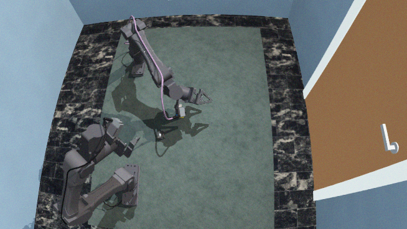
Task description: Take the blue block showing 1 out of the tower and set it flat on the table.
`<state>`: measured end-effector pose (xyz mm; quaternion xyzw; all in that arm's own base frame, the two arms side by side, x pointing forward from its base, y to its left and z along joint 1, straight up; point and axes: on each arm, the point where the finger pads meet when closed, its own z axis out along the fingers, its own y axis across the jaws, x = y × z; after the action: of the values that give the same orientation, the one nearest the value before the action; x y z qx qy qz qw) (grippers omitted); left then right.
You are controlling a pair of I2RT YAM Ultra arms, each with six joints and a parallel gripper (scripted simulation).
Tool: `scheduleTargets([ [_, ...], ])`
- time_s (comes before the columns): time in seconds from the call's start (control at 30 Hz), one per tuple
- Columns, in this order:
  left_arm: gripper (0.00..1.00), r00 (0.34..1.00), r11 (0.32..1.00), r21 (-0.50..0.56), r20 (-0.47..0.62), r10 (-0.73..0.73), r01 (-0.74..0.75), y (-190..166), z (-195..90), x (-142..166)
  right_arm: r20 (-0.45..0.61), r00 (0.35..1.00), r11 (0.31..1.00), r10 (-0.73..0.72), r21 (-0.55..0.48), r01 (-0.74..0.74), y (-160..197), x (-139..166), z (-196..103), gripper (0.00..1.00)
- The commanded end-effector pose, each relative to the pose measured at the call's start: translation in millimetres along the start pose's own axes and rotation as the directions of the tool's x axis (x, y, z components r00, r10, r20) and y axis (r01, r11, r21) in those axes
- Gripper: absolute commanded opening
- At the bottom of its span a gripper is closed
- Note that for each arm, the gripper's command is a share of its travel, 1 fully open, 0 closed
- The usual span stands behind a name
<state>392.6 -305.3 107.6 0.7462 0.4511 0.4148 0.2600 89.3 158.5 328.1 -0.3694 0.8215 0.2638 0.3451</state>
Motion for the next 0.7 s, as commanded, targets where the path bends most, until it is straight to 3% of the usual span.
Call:
scheduleTargets([
  [0.0, 1.0, 0.989, 0.991, 0.012, -0.059, 0.133, -0.133, 2.5, -22.3, 15.9, -0.016, 0.998, 0.997, -0.067, -0.041, 0.066, 6.3, 10.5, -0.5, 1.0],
  [0.23, 1.0, 0.868, 0.871, 0.036, -0.067, 0.492, -0.491, -29.1, -65.1, -13.0, 0.011, 0.988, 0.983, -0.155, -0.102, 0.156, 15.9, 25.6, -9.6, 1.0],
  [0.4, 1.0, 0.71, 0.714, 0.035, -0.081, 0.7, -0.7, -51.7, -90.4, -36.3, 0.023, 0.987, 0.981, -0.158, -0.11, 0.16, 16.8, 28.0, -11.8, 1.0],
  [0.47, 1.0, 0.636, 0.64, 0.026, -0.092, 0.767, -0.768, -58.8, -102.2, -46.1, 0.025, 0.987, 0.982, -0.158, -0.101, 0.159, 15.3, 27.8, -11.8, 1.0],
  [0.57, 1.0, 0.611, 0.615, 0.013, -0.101, 0.785, -0.788, -60.5, -107.2, -52.6, 0.025, 0.987, 0.982, -0.158, -0.101, 0.159, 15.3, 27.8, -11.8, 1.0],
  [0.67, 1.0, 0.512, 0.516, 0.009, -0.112, 0.852, -0.856, -77.0, -115.0, -68.4, 0.025, 0.987, 0.982, -0.158, -0.101, 0.159, 15.3, 27.8, -11.8, 1.0],
])
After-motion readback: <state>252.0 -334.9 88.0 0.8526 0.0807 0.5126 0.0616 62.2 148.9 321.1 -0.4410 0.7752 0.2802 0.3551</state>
